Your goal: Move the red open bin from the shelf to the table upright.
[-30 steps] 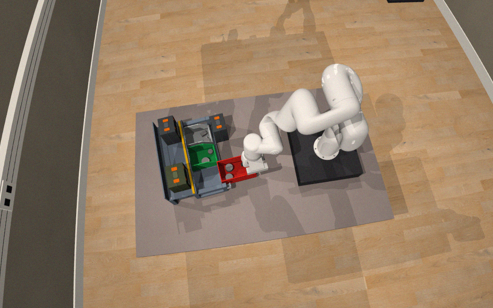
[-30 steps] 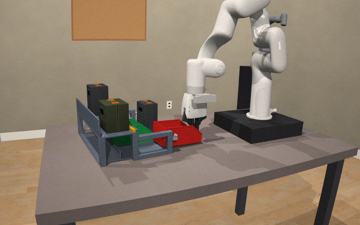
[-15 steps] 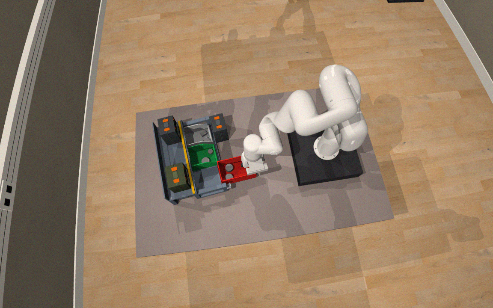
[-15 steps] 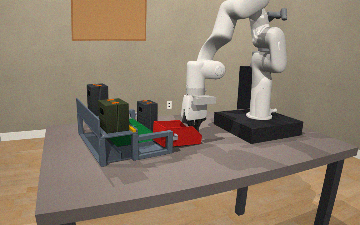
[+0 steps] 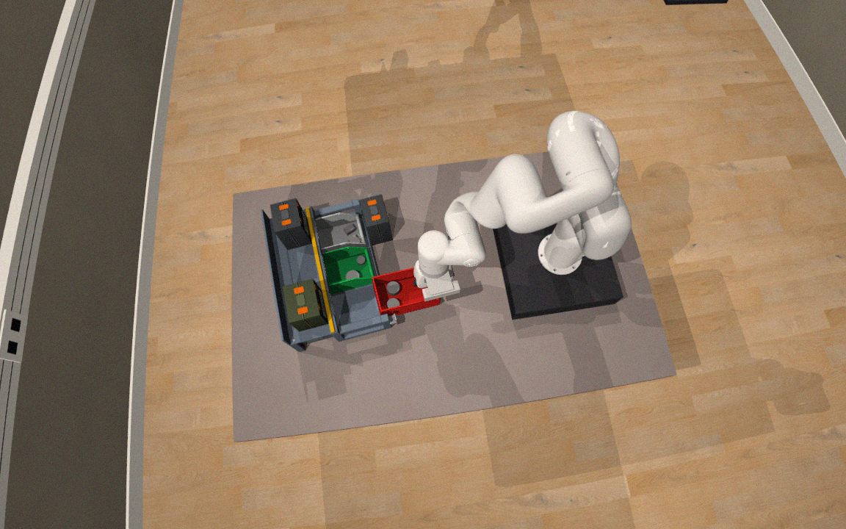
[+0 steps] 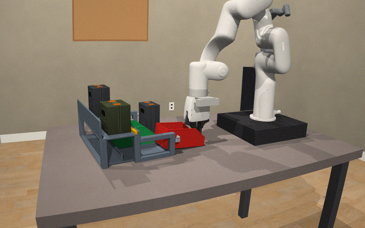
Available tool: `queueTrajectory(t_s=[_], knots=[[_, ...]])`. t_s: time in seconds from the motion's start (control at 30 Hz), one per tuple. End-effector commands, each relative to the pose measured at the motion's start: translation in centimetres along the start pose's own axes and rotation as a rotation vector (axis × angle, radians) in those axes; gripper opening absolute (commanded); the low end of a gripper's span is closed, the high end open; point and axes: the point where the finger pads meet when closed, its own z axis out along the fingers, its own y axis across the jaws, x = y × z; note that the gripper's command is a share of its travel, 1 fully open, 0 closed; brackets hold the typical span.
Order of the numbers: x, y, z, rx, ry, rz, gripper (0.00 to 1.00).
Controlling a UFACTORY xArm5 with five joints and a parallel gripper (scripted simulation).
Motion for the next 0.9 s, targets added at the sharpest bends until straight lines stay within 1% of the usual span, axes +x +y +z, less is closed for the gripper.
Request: queueTrajectory(t_s=[0.0, 0.07, 0.1, 0.87], knots=[[-0.01, 0.17, -0.11, -0.004, 0.000, 0.000, 0.00], [-0.01, 0.17, -0.11, -0.004, 0.000, 0.000, 0.00], [-0.01, 0.17, -0.11, -0.004, 0.000, 0.000, 1.00], [-0.01, 0.18, -0.11, -0.004, 0.000, 0.000, 1.00]])
